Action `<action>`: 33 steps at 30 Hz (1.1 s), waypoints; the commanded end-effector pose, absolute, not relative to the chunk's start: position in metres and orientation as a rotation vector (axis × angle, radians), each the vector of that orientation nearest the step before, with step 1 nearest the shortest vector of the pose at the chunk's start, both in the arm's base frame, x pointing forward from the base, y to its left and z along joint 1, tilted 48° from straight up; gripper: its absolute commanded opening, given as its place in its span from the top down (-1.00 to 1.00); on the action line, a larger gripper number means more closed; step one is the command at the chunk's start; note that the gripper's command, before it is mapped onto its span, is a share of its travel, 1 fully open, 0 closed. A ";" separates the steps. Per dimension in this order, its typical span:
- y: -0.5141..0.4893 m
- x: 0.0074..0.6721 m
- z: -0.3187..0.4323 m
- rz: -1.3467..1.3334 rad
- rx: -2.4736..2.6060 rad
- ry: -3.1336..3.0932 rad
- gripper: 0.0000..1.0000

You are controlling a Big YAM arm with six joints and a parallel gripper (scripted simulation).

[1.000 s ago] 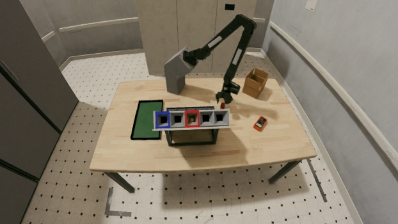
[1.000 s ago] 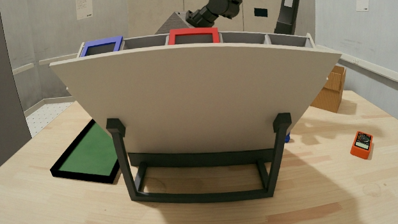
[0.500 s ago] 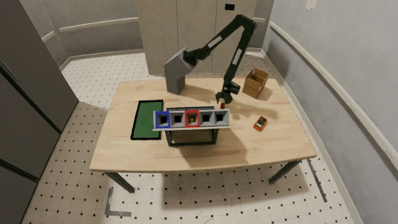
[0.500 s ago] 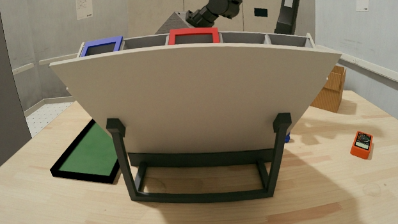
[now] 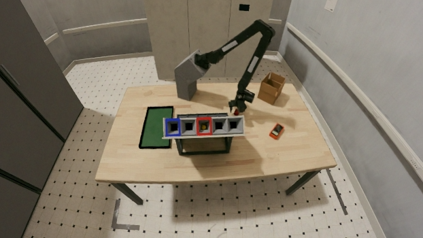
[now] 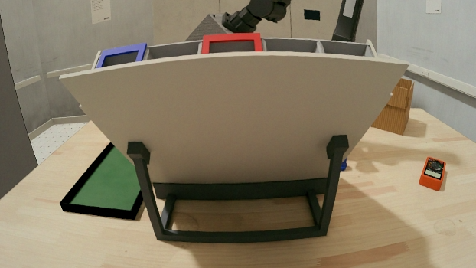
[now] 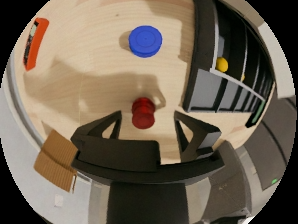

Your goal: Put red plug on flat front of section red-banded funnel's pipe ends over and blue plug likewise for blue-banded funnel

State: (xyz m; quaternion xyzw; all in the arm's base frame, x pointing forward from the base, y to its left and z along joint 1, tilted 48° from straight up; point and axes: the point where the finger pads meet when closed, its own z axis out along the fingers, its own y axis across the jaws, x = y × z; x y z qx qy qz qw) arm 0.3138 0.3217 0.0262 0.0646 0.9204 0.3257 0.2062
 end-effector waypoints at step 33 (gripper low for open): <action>0.333 0.316 0.026 0.918 0.179 2.545 -0.73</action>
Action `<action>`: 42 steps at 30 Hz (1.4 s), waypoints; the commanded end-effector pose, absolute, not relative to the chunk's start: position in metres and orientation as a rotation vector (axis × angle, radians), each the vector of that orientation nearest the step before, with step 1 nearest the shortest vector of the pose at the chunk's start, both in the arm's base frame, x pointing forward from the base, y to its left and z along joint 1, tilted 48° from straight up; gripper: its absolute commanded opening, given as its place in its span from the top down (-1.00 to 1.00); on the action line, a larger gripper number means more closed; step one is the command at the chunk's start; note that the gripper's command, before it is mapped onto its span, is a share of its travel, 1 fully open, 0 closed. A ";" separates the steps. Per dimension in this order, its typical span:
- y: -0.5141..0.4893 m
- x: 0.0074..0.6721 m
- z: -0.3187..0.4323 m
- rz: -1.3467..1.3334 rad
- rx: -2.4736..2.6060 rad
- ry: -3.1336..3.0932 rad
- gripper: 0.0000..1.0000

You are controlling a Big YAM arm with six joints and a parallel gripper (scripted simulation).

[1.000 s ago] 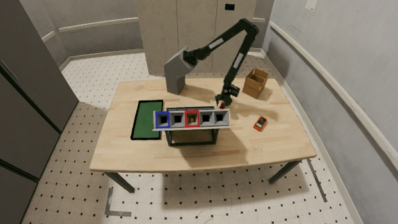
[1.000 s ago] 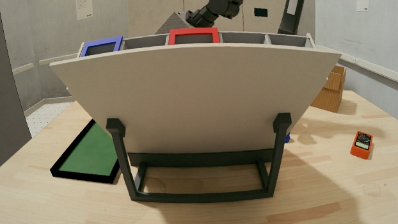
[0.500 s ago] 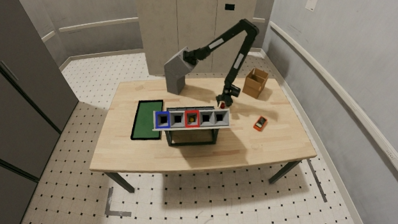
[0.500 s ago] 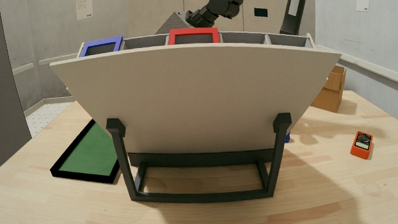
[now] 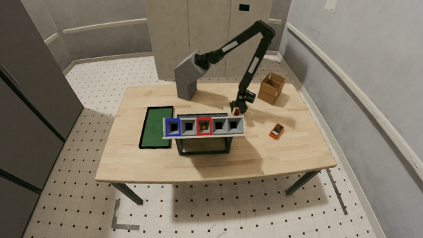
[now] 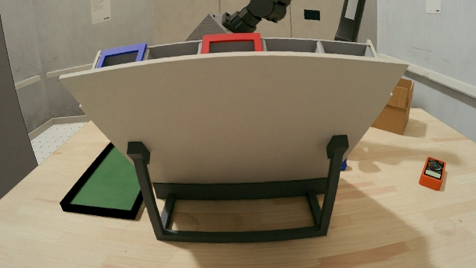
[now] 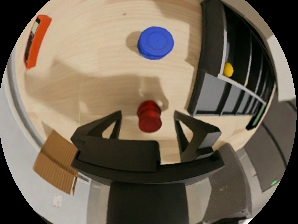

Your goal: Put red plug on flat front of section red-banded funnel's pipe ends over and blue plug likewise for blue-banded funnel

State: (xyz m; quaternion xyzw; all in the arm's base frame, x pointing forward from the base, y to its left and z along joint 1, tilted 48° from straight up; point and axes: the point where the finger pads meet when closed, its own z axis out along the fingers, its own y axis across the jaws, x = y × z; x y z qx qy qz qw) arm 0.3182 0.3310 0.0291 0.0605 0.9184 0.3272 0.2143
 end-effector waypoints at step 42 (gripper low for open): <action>0.323 0.311 0.020 0.988 0.189 2.503 -0.73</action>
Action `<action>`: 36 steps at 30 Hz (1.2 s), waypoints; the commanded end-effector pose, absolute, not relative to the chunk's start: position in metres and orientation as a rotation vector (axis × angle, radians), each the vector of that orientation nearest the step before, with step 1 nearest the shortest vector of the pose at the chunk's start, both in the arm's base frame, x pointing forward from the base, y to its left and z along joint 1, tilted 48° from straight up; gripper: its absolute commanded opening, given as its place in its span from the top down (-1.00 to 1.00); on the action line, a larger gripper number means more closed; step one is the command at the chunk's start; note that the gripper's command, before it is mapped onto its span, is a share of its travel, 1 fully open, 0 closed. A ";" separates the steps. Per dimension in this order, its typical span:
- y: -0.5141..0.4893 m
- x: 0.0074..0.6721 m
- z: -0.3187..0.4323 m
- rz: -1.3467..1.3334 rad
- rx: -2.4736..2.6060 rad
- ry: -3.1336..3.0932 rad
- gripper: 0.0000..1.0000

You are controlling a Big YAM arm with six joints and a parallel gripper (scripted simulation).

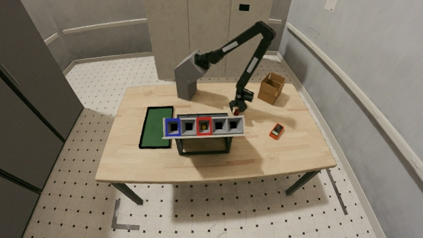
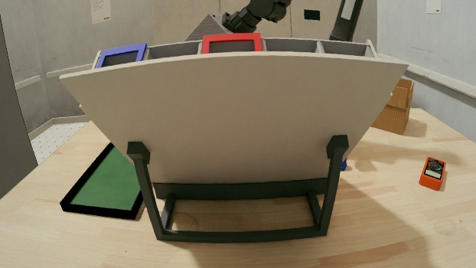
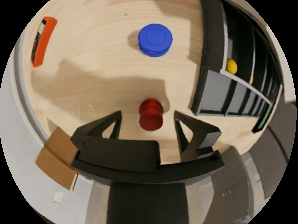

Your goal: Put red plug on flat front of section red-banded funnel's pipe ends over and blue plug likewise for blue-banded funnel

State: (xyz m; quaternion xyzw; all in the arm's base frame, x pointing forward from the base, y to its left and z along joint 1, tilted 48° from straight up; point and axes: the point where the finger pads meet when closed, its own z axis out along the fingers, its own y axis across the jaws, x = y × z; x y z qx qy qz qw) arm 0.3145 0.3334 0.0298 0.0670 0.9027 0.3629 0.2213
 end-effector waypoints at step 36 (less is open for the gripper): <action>0.328 0.315 0.030 1.029 0.191 2.471 1.00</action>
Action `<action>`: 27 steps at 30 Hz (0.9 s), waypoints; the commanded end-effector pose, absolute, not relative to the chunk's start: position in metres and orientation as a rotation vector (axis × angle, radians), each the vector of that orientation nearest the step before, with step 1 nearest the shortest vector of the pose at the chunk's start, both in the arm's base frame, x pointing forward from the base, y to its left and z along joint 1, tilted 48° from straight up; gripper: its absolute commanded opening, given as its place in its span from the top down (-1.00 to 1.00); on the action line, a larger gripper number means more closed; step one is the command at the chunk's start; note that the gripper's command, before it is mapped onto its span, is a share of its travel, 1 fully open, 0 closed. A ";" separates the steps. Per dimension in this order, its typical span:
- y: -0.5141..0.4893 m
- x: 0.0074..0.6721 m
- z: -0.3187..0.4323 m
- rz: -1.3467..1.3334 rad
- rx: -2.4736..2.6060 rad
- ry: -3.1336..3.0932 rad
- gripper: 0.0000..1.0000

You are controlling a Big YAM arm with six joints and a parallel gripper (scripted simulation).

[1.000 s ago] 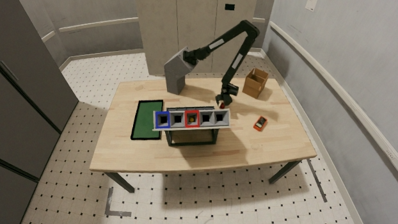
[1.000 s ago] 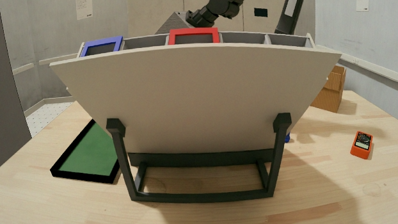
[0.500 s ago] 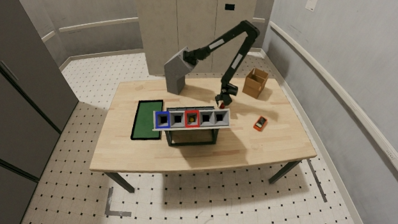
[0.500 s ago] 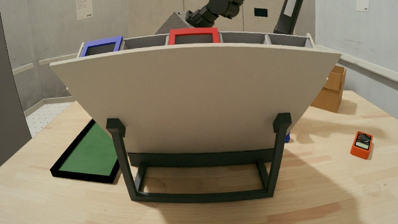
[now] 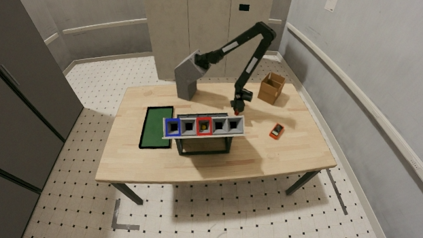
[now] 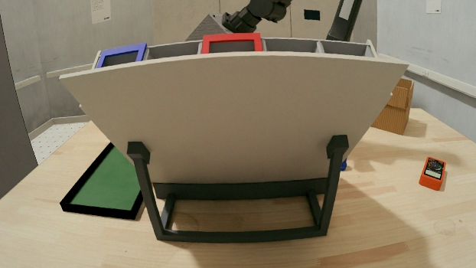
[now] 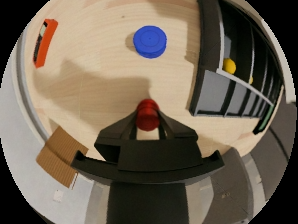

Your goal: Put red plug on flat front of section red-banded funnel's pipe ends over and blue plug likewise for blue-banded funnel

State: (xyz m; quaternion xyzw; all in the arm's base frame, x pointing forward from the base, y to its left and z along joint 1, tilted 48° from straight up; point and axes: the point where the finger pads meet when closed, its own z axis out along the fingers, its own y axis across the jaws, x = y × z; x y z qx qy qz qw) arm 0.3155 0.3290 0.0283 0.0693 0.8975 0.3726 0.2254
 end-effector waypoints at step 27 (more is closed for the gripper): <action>0.309 0.302 0.050 1.017 0.200 2.487 1.00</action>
